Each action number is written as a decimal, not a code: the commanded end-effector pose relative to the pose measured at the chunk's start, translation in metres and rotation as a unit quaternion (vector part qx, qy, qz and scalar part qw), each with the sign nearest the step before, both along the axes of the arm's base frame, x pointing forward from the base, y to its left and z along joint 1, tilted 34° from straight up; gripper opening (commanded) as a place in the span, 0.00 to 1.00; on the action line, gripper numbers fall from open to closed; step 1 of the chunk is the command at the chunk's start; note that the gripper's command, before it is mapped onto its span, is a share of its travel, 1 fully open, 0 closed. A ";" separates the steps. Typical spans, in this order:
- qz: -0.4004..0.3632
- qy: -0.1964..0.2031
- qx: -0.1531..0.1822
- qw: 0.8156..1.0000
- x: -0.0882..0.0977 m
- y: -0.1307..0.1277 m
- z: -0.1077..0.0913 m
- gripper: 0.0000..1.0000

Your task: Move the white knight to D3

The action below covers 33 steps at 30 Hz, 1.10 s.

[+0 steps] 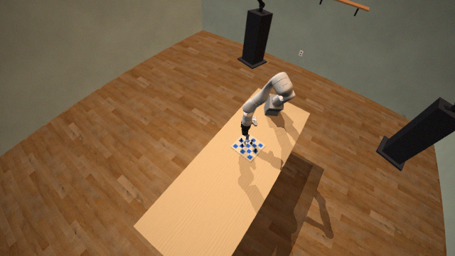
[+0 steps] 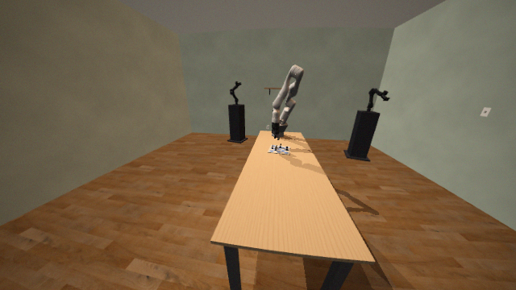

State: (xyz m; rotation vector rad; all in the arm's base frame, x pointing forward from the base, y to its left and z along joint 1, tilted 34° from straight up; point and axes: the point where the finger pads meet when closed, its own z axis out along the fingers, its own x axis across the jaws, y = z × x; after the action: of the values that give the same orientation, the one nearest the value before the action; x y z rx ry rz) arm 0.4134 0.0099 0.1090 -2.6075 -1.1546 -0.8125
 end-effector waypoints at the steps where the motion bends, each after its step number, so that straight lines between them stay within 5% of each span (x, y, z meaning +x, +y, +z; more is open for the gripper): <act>1: -0.001 -0.003 -0.001 1.000 -0.001 -0.003 0.006 1.00; 19: -0.001 -0.003 -0.001 1.000 -0.025 -0.024 0.055 1.00; 33: -0.001 -0.003 -0.001 1.000 -0.027 -0.026 0.059 1.00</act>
State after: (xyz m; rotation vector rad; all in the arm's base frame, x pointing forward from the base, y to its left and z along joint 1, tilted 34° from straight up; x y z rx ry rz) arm 0.3862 -0.0157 0.1675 -2.6098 -1.1557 -0.8187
